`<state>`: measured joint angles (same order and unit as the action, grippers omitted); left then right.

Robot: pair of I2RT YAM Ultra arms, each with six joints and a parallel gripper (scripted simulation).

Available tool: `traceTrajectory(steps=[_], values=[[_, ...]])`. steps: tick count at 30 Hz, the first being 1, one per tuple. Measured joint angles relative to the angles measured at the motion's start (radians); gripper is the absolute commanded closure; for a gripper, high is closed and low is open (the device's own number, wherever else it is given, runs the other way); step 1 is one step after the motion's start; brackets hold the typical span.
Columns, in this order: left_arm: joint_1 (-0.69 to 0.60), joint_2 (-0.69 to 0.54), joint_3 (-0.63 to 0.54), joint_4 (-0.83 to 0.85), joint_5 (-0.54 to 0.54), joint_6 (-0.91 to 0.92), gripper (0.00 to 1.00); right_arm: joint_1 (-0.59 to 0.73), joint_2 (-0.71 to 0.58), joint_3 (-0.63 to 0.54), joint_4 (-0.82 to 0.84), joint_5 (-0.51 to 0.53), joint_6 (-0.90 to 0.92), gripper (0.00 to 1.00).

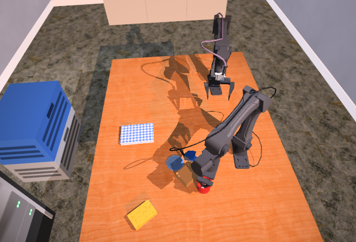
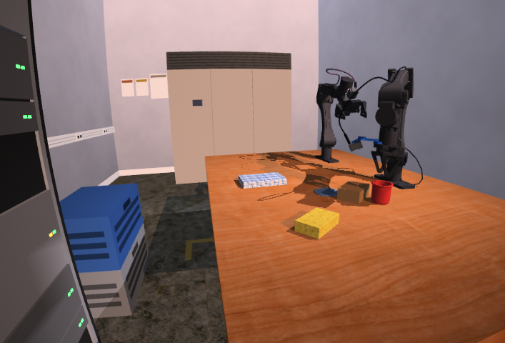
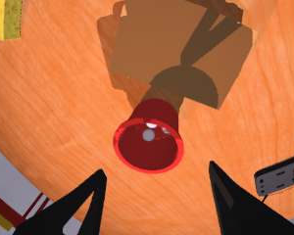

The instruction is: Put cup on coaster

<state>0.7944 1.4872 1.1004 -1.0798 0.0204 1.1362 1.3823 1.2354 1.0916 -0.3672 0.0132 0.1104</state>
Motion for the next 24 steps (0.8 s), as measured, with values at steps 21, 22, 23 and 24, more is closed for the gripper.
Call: traceTrajectory(steps=[21,22,23,24], values=[[-0.012,0.144,0.094,-0.046,-0.023,0.269,0.05,0.0,0.0,0.0,0.0,0.0,0.0,0.0],[-0.012,0.143,0.093,-0.042,-0.023,0.269,0.05,0.0,0.0,0.0,0.0,0.0,0.0,0.0],[-0.012,0.144,0.09,-0.038,-0.023,0.269,0.05,0.0,0.0,0.0,0.0,0.0,0.0,0.0],[-0.012,0.144,0.085,-0.033,-0.023,0.269,0.05,0.0,0.0,0.0,0.0,0.0,0.0,0.0]])
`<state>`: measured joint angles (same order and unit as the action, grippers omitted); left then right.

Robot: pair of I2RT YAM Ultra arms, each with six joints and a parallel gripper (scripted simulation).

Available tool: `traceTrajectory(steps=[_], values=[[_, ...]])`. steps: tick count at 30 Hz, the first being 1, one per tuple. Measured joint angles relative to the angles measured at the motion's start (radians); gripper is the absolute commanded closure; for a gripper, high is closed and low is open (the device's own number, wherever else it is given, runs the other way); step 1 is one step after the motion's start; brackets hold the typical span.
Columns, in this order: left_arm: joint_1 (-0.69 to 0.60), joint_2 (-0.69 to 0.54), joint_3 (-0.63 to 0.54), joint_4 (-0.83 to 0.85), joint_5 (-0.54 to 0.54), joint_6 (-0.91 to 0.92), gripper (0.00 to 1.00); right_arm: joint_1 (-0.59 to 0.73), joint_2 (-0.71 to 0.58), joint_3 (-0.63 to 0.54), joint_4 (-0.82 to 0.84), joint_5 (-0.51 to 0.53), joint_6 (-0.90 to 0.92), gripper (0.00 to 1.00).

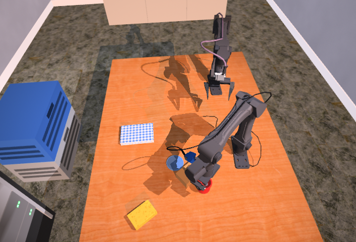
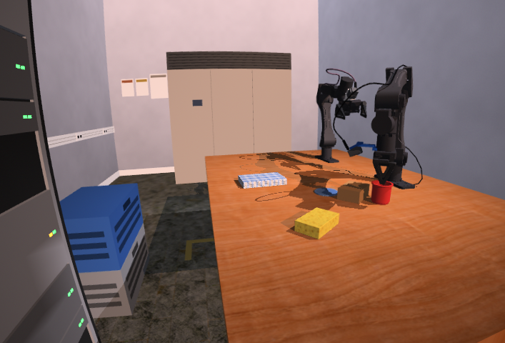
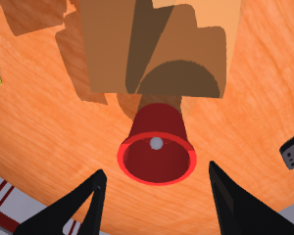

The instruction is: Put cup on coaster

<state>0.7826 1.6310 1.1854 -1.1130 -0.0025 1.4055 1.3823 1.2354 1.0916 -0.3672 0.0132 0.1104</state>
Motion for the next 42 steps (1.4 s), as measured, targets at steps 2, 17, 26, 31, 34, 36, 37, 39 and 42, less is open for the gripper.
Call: traceTrajectory(steps=[2,17,26,31,34,36,37,39,42], values=[[0.0,0.0,-0.012,0.008,0.0,0.0,0.05,0.0,0.0,0.0,0.0,0.0,0.0,0.0],[0.0,0.026,-0.062,0.073,0.0,0.001,0.13,0.0,0.0,0.0,0.0,0.0,0.0,0.0],[0.0,0.026,-0.062,0.075,0.0,0.005,0.26,0.0,0.0,0.0,0.0,0.0,0.0,0.0],[0.0,0.026,-0.062,0.075,0.0,0.008,0.27,0.0,0.0,0.0,0.0,0.0,0.0,0.0],[0.0,0.026,-0.062,0.075,0.0,0.009,0.32,0.0,0.0,0.0,0.0,0.0,0.0,0.0],[0.0,0.026,-0.062,0.075,0.0,0.009,0.34,0.0,0.0,0.0,0.0,0.0,0.0,0.0],[0.0,0.026,-0.063,0.076,0.0,0.01,0.46,0.0,0.0,0.0,0.0,0.0,0.0,0.0],[0.0,0.026,-0.063,0.076,0.0,0.01,0.68,0.0,0.0,0.0,0.0,0.0,0.0,0.0],[0.0,0.026,-0.063,0.076,0.0,0.01,1.0,0.0,0.0,0.0,0.0,0.0,0.0,0.0]])
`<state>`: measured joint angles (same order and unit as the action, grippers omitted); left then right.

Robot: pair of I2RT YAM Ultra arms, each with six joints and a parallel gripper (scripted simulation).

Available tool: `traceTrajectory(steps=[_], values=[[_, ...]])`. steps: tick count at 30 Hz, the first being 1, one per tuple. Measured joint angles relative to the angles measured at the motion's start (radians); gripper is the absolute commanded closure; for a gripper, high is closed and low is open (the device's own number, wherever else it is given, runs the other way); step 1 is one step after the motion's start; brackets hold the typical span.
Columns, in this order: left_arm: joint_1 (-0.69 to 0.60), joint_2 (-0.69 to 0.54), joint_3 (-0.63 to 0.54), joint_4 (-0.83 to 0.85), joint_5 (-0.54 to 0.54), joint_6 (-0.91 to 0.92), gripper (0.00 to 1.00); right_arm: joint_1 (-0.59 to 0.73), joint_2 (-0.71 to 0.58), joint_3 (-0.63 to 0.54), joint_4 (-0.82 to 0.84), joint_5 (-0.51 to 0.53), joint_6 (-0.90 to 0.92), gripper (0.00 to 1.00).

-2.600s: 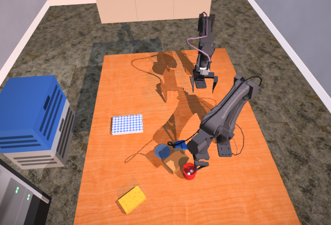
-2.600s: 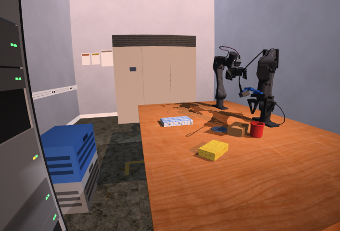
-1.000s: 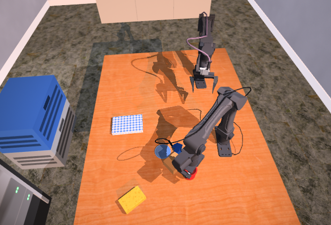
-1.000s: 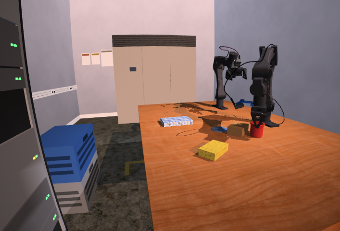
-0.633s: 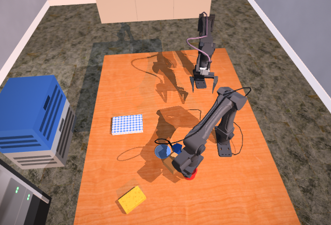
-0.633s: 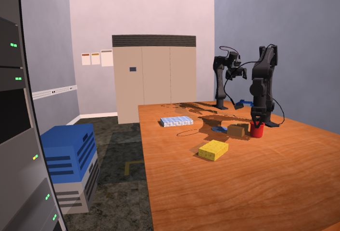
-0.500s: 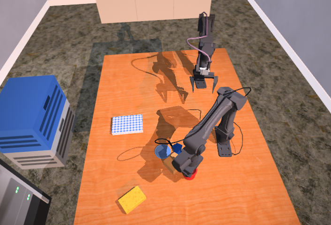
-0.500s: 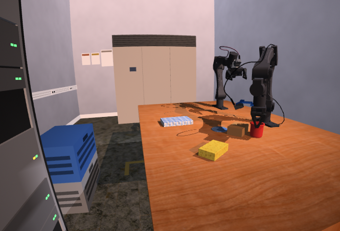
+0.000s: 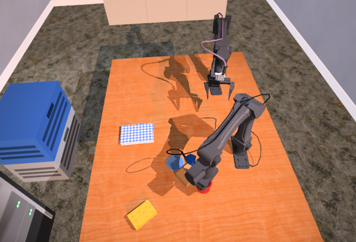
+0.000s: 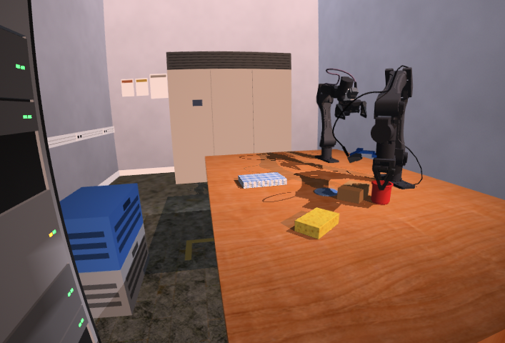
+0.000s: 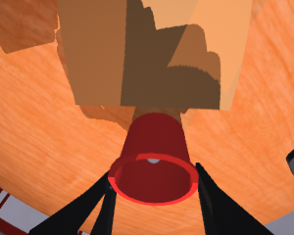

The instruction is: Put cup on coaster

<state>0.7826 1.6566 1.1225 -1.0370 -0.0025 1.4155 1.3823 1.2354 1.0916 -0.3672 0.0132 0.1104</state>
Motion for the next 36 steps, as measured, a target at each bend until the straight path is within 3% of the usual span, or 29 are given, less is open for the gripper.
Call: traceTrajectory(steps=[8,17,23,28,36], values=[[0.0,0.001,0.04,-0.061,0.0,0.001,1.0,0.0,0.0,0.0,0.0,0.0,0.0,0.0],[0.0,-0.034,0.285,-0.26,0.0,0.001,1.0,0.0,0.0,0.0,0.0,0.0,0.0,0.0],[-0.001,-0.034,0.31,-0.313,-0.001,-0.025,1.0,0.0,0.0,0.0,-0.001,0.02,0.013,0.0],[-0.08,-0.033,0.31,-0.319,-0.007,-0.119,1.0,0.031,0.011,0.012,-0.032,0.143,0.101,0.0],[-0.372,-0.005,0.32,-0.293,-0.01,-0.35,1.0,0.175,0.096,0.091,-0.105,0.46,0.322,0.0]])
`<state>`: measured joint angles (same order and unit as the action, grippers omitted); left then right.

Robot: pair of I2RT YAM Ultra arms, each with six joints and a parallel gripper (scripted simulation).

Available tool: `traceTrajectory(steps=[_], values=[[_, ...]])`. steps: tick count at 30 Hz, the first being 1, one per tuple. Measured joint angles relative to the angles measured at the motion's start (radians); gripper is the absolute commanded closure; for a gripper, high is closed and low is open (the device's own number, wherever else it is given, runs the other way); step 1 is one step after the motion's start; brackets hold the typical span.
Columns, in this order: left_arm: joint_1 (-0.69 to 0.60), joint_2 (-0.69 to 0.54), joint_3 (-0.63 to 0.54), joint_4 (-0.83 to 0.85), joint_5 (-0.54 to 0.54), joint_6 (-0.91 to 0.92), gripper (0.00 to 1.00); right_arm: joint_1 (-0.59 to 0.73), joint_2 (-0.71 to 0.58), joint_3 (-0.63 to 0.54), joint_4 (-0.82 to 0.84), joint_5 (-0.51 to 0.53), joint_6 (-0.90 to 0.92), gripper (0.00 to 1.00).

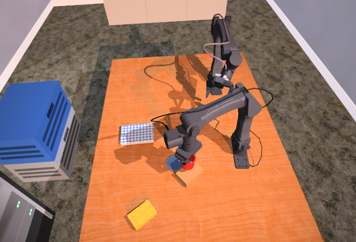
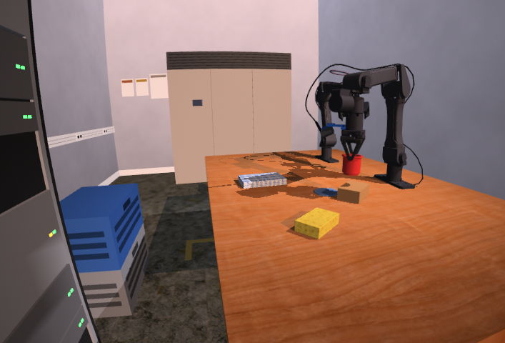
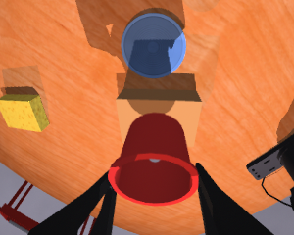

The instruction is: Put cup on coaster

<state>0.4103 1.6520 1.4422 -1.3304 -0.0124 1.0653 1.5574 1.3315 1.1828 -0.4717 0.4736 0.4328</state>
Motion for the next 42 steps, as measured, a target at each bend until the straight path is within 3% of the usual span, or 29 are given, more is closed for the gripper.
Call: traceTrajectory(steps=[7,12,29,42], values=[[-0.122,0.073,0.053,0.015,-0.013,-0.144,1.0,0.069,0.065,0.071,-0.069,0.204,0.146,0.0],[-0.211,0.127,0.111,0.016,-0.019,-0.212,1.0,0.111,0.111,0.121,-0.109,0.282,0.215,0.0],[-0.236,0.154,0.132,0.035,-0.023,-0.247,1.0,0.116,0.126,0.142,-0.147,0.315,0.259,0.0],[-0.235,0.158,0.036,0.115,-0.023,-0.25,1.0,0.116,0.126,0.143,-0.148,0.316,0.261,0.0]])
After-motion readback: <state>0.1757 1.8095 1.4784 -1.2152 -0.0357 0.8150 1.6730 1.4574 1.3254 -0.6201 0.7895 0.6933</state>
